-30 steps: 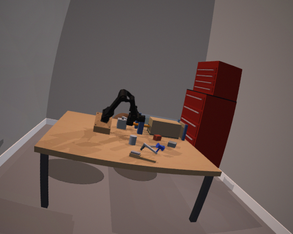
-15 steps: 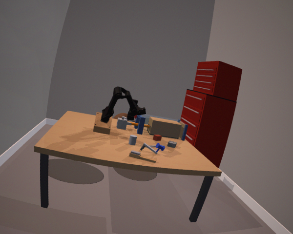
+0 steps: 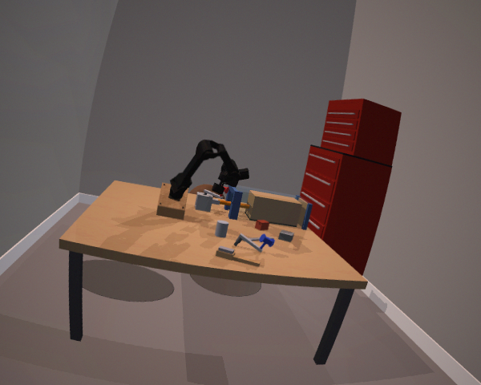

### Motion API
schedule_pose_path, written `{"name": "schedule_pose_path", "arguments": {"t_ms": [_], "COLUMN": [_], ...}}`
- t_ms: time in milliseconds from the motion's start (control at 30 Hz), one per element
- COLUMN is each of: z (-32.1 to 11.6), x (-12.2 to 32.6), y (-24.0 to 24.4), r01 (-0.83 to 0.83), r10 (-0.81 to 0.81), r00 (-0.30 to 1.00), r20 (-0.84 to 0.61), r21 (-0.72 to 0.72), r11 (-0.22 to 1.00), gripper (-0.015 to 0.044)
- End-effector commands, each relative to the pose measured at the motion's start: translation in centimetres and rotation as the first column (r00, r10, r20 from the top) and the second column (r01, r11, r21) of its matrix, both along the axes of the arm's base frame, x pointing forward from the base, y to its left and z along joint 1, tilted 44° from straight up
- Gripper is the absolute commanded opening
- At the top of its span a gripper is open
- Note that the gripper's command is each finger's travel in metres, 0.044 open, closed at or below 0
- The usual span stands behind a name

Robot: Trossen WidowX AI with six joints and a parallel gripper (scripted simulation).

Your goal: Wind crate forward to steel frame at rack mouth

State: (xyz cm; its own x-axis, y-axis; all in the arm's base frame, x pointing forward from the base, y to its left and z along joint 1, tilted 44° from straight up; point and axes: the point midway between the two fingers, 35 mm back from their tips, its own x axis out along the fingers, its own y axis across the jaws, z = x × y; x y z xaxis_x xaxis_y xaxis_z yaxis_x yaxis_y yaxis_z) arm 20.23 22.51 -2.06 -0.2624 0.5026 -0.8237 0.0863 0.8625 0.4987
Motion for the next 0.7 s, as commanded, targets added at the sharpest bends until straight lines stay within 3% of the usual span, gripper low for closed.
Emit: {"name": "schedule_pose_path", "arguments": {"t_ms": [0, 167, 333, 533, 667], "z": [-1.5, -2.8, -3.3, -2.8, -2.6], "x": [-0.4, -0.9, -1.7, -2.9, -3.3], "y": [1.9, 3.5, 5.0, 7.2, 7.9], "r01": [0.031, 0.093, 0.198, 0.415, 0.479], "r10": [-0.052, -0.144, -0.163, -0.044, 0.005], "r00": [0.996, 0.989, 0.978, 0.905, 0.867], "r20": [-0.073, -0.042, 0.127, 0.423, 0.498], "r21": [-0.257, -0.585, -0.802, -0.858, -0.838], "r11": [0.966, 0.806, 0.564, 0.303, 0.263], "gripper": [0.044, 0.044, 0.044, 0.044, 0.044]}}
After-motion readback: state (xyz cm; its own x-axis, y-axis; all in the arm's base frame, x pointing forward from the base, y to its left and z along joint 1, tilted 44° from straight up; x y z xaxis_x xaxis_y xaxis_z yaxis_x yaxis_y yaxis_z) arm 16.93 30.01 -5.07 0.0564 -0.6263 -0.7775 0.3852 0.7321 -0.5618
